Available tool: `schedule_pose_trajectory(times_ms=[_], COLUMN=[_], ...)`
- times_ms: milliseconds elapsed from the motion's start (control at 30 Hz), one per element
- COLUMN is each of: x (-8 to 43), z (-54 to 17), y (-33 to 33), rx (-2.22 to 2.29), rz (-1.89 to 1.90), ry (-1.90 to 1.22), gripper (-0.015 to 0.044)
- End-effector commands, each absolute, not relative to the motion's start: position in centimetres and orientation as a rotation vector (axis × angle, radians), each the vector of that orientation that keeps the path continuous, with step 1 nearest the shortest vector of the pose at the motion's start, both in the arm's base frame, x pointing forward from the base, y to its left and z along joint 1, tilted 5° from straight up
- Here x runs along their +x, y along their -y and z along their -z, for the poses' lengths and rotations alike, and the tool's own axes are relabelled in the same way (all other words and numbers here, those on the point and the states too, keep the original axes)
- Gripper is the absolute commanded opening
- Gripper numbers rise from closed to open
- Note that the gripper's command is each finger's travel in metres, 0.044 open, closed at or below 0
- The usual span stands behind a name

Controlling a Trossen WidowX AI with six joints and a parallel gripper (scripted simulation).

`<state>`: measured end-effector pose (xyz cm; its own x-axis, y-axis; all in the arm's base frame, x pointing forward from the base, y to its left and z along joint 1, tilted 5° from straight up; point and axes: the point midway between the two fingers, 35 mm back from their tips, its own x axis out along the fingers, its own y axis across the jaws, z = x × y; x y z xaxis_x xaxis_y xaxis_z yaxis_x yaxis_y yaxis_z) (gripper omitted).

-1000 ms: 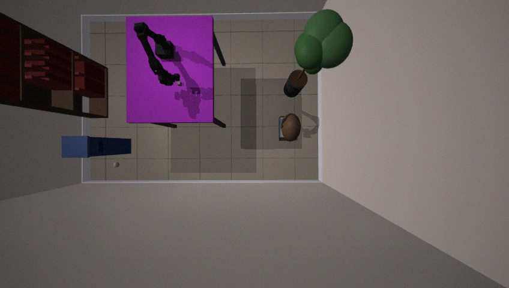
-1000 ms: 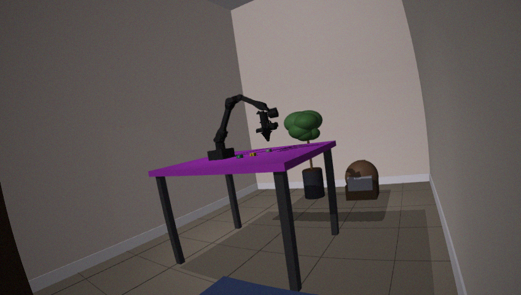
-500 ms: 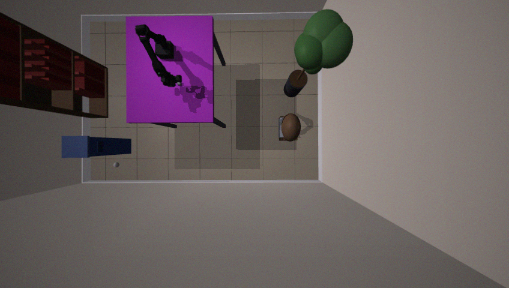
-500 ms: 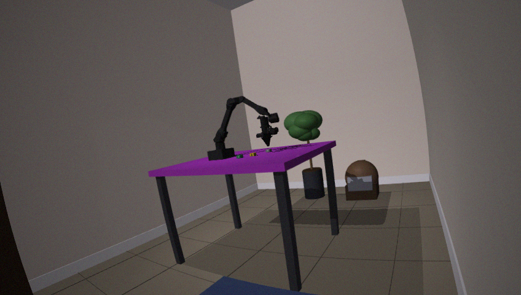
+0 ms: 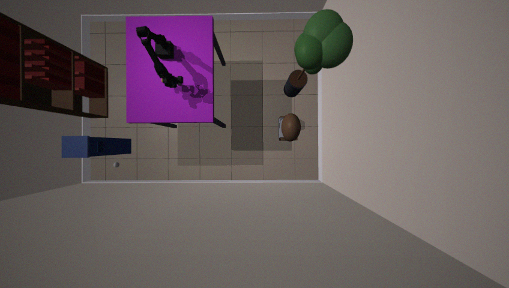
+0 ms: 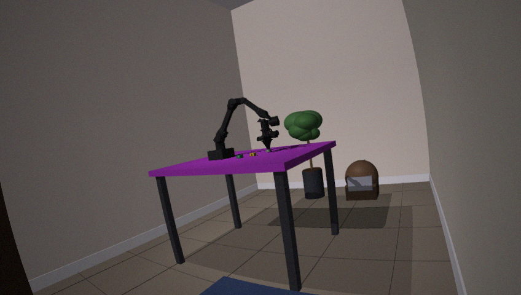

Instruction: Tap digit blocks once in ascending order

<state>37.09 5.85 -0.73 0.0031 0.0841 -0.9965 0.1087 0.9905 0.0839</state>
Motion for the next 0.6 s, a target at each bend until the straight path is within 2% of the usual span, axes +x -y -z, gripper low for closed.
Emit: schedule_pose_trajectory(times_ms=[0, 367, 567], x=[37.0, 37.1, 37.1], z=[1.1, -2.2, -9.7], y=[-5.9, -5.6, -5.0], rx=[0.156, 0.156, 0.155], rz=[0.023, 0.023, 0.023], ry=[-1.572, -1.572, -1.572], gripper=[0.002, 0.002, 0.002])
